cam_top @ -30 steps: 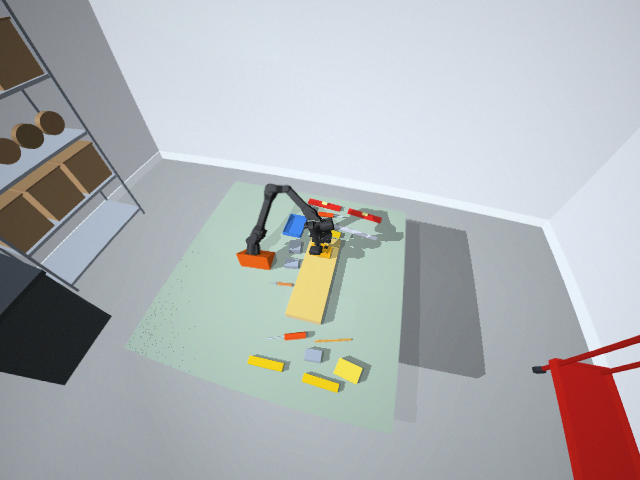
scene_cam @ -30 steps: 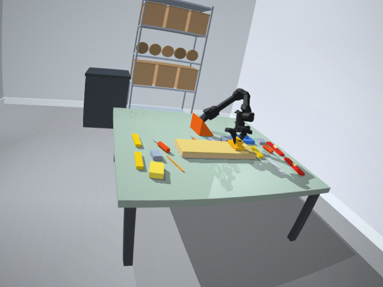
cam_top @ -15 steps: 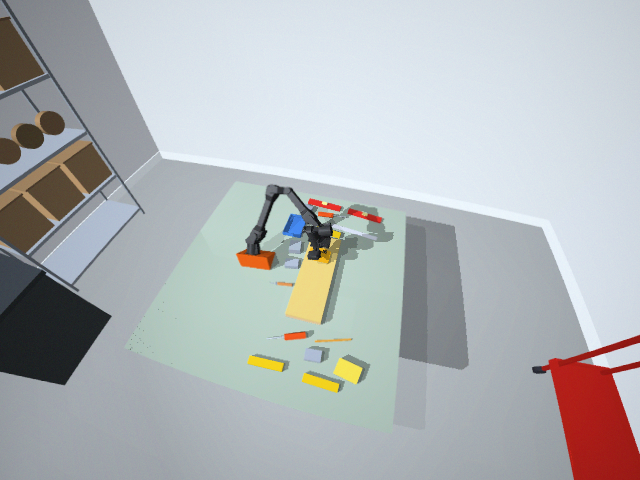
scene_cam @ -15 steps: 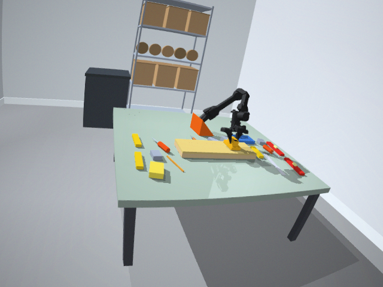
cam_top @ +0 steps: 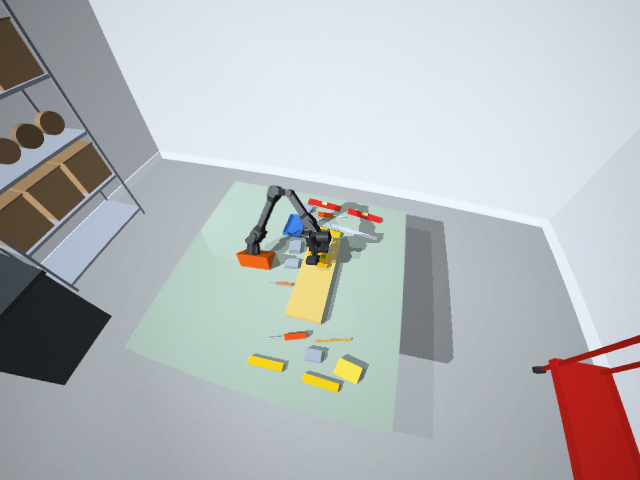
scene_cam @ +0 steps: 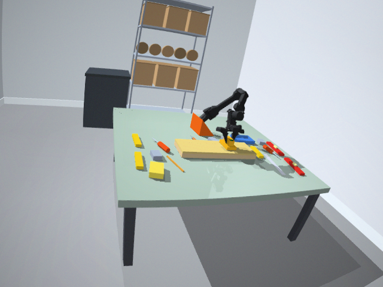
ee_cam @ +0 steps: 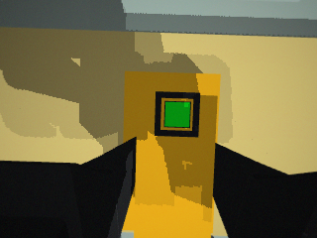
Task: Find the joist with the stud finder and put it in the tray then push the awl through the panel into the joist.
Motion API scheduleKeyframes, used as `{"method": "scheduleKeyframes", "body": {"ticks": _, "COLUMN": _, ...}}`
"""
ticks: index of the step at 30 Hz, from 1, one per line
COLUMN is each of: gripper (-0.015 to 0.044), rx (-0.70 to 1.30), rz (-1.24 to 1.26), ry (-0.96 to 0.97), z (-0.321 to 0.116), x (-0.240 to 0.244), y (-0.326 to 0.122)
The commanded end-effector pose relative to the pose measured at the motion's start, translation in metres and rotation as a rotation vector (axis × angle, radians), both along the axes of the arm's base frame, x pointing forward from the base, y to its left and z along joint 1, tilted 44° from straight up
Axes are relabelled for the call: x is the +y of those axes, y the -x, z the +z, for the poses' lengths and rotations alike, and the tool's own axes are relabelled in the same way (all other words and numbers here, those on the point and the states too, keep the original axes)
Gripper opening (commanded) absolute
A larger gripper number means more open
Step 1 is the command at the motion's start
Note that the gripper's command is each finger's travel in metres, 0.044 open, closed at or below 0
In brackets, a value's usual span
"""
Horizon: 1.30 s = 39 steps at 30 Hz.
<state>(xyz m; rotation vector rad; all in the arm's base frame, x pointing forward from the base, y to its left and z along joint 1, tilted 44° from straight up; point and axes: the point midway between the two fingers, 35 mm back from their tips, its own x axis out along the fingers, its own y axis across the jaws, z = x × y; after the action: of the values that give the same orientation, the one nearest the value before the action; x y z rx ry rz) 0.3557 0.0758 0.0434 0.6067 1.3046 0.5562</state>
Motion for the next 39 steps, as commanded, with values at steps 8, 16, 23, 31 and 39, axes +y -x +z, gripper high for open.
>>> {"method": "scheduleKeyframes", "body": {"ticks": 8, "gripper": 0.0, "rx": 0.002, "rz": 0.0, "ry": 0.001, "z": -0.018, "x": -0.017, "y": 0.0}}
{"method": "scheduleKeyframes", "body": {"ticks": 16, "gripper": 0.0, "rx": 0.002, "rz": 0.0, "ry": 0.002, "z": -0.03, "x": -0.03, "y": -0.001}}
{"method": "scheduleKeyframes", "body": {"ticks": 23, "gripper": 0.0, "rx": 0.002, "rz": 0.0, "ry": 0.003, "z": -0.04, "x": -0.041, "y": -0.001}}
{"method": "scheduleKeyframes", "body": {"ticks": 31, "gripper": 0.0, "rx": 0.002, "rz": 0.0, "ry": 0.004, "z": -0.052, "x": -0.054, "y": -0.002}}
{"method": "scheduleKeyframes", "body": {"ticks": 39, "gripper": 0.0, "rx": 0.001, "rz": 0.0, "ry": 0.005, "z": -0.064, "x": -0.066, "y": -0.002}}
